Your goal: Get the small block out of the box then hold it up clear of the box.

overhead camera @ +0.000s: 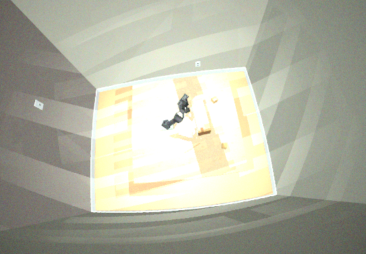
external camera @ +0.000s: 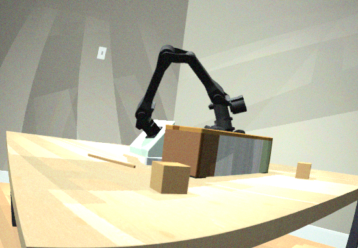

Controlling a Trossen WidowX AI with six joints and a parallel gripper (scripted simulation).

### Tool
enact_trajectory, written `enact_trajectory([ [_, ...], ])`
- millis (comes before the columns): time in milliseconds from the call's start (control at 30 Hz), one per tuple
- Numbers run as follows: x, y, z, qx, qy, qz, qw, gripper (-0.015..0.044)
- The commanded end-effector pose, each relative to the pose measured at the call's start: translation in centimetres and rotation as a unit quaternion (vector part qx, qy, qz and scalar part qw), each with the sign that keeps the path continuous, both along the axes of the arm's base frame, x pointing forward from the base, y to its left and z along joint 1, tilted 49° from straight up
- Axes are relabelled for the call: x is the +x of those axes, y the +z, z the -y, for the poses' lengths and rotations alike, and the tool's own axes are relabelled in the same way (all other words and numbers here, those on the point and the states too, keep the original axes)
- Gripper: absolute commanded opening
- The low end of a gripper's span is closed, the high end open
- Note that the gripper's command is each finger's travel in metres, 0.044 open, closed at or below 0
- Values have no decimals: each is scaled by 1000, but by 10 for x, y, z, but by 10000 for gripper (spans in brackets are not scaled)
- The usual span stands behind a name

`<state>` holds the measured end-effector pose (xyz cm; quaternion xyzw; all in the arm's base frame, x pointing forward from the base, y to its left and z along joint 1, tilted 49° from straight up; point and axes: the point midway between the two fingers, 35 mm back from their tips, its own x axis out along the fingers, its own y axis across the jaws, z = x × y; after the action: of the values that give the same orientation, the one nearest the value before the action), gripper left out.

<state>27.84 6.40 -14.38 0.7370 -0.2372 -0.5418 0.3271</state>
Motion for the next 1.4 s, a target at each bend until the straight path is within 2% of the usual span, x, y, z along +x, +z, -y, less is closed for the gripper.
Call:
enact_trajectory([
  [0,-1,-4,6,-3,2,-1,1000,285],
  [733,-7,-24,30,-5,2,-1,1000,285],
  [933,-7,-24,30,-5,2,-1,1000,127],
  [1100,-7,-24,30,-5,2,-1,1000,94],
  [1233,-5,-17,19,-1,6,1,1000,0],
  [1367,-2,-6,6,0,5,0,1000,0],
])
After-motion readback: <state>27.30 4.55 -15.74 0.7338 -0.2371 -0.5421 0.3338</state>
